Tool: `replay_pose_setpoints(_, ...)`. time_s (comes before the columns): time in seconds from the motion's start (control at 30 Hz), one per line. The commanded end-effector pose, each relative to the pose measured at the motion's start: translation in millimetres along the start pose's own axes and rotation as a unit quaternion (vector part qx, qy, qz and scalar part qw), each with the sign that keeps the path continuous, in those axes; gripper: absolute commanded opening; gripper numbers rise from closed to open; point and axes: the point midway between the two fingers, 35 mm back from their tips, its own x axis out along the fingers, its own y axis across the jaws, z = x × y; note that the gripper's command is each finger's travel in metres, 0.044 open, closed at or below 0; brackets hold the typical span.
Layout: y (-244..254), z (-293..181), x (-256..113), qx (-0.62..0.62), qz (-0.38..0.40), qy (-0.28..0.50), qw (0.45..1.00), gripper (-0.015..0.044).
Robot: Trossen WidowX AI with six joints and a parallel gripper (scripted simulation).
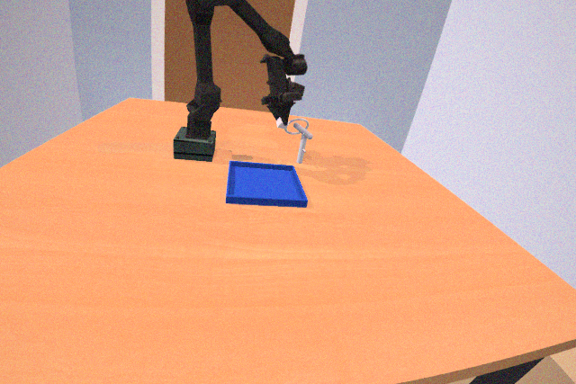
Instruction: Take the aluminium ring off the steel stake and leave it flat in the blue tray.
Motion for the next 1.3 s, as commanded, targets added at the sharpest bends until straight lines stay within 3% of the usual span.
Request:
replay_pose_setpoints(0.0,3.2,2.1,-1.9,0.001,-0.004,-0.002,1.000,0.0000)
replay_pose_setpoints(1.27,30.8,5.2,-9.6,0.001,-0.002,-0.002,1.000,0.0000)
